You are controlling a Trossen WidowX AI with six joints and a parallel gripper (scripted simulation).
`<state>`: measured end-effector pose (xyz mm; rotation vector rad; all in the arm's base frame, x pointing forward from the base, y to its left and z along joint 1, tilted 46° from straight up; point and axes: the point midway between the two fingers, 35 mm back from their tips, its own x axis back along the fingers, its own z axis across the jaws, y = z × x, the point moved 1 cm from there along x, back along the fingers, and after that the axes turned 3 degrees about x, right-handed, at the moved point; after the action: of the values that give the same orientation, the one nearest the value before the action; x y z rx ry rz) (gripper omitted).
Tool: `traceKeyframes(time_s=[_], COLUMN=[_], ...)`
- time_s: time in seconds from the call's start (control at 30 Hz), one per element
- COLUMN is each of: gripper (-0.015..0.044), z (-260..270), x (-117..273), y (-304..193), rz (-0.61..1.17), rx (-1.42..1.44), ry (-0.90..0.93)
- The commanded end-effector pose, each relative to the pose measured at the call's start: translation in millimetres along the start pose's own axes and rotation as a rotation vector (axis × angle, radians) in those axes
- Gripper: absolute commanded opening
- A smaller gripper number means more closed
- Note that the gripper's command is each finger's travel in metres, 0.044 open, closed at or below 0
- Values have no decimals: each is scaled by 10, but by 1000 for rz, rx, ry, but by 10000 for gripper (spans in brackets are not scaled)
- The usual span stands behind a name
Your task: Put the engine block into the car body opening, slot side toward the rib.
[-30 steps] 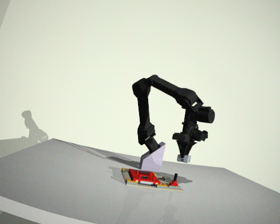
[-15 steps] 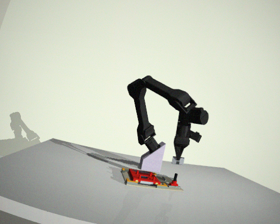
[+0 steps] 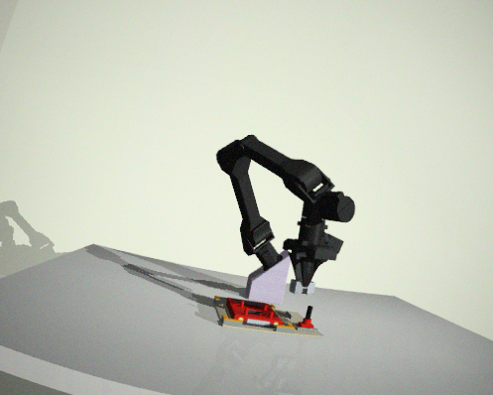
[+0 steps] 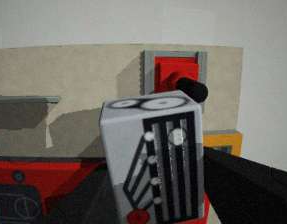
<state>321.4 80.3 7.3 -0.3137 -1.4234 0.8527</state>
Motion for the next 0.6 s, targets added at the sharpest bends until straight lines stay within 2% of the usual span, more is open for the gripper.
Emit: traceKeyframes(time_s=[0.0,0.57], gripper=[0,0], z=[1,28], x=[-32,-153], y=[-97,-424], rz=[4,14], rx=[131,611], ry=[-2,3])
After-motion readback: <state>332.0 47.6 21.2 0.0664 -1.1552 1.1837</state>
